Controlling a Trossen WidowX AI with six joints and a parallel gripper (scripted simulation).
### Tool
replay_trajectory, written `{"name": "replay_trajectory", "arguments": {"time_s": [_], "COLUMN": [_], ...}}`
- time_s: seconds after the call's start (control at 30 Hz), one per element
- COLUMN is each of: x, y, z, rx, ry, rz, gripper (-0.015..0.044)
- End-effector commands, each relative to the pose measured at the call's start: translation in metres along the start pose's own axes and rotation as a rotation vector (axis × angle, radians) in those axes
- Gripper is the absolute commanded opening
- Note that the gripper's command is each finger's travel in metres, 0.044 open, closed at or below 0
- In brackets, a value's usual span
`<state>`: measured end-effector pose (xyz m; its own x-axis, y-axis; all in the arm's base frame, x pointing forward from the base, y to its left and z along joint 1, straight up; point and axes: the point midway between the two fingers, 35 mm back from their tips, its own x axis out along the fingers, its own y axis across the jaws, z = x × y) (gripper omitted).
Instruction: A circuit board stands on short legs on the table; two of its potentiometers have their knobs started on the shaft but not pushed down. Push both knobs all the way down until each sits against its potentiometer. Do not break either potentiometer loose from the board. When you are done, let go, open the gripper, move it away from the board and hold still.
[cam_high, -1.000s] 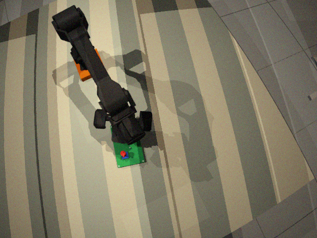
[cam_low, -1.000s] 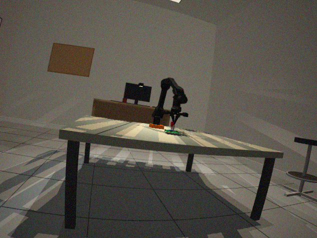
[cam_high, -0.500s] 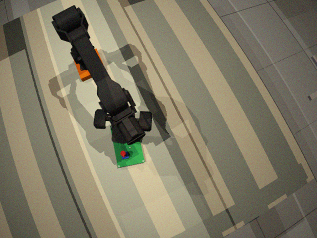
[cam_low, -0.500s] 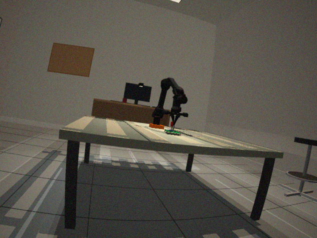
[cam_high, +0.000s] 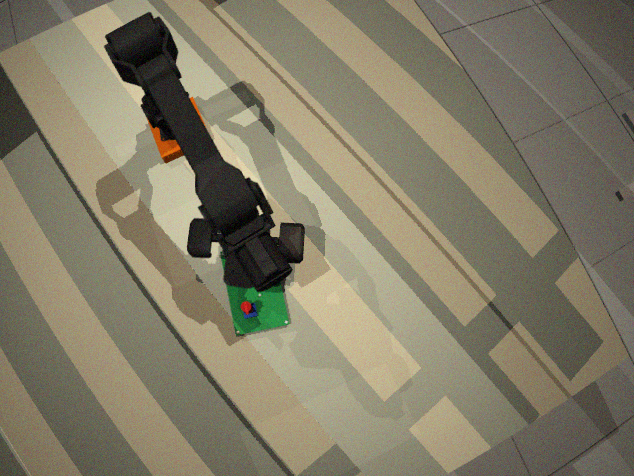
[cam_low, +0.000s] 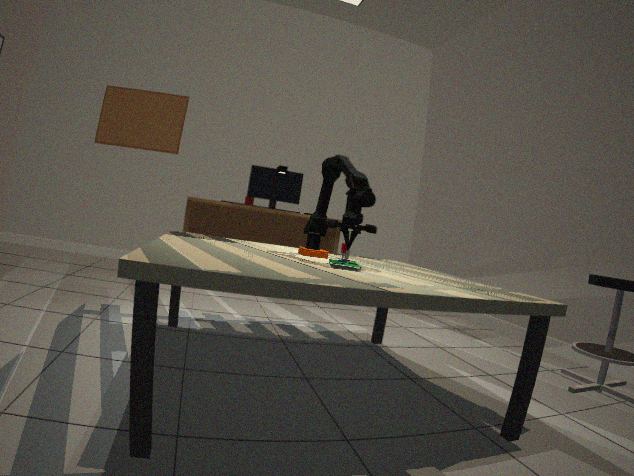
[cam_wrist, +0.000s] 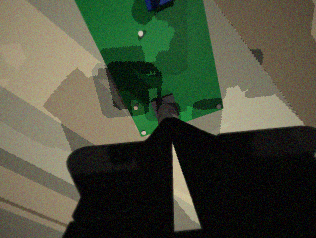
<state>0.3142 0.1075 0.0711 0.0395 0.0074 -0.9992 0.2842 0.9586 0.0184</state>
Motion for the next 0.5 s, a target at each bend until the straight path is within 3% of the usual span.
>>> {"name": "replay_trajectory", "arguments": {"time_s": [0.0,0.43,0.47], "x": [0.0,-0.019,-0.013], "y": [0.001,0.001,0.0], "z": [0.001,0.0,0.001], "rx": [-0.003,-0.003,0.0], "ry": [0.012,0.012,0.012], "rz": [-0.004,-0.004,-0.009], "gripper": [0.0,0.0,0.0026]}}
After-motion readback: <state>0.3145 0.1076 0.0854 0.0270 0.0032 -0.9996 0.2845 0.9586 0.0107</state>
